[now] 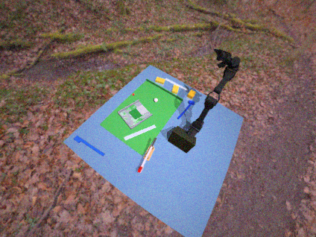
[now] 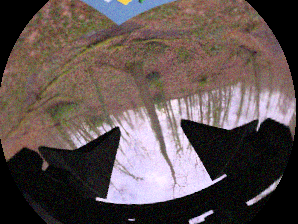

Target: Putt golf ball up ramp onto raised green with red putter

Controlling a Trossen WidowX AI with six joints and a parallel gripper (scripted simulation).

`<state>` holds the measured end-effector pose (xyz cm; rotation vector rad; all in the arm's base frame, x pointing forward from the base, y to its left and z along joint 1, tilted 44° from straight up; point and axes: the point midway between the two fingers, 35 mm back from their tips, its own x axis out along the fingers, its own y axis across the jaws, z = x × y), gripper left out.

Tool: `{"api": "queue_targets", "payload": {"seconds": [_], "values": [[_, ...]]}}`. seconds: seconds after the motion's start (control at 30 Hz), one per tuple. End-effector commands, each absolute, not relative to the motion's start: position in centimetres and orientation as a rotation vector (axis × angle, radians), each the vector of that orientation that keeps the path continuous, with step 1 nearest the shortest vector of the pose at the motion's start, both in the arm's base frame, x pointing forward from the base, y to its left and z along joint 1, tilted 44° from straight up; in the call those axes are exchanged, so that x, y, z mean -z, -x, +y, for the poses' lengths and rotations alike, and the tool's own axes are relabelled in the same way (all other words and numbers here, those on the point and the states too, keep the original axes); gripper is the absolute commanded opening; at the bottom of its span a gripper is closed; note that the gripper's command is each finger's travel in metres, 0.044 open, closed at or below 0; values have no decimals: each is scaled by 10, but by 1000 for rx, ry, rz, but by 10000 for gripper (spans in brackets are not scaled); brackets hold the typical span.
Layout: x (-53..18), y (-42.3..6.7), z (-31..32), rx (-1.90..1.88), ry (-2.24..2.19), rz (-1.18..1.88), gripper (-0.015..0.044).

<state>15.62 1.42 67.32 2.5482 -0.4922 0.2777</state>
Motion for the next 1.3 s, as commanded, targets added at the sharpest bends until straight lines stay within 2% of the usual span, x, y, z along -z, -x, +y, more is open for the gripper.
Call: {"api": "queue_targets", "payload": {"seconds": [0.0, 0.03, 0.3, 0.63, 0.73, 1.0, 1.27], "values": [[-674, -155, 13, -285, -2557, -489, 426], [-675, -153, 10, -306, -2582, -480, 440], [-686, -133, -53, -608, -2982, -315, 440], [-675, -150, -129, -859, -3392, -132, 440], [-673, -158, -134, -924, -3426, -92, 440], [-634, -213, -199, -1010, -3841, 0, 440], [-567, -298, -232, -905, -4313, 35, 440]]}}
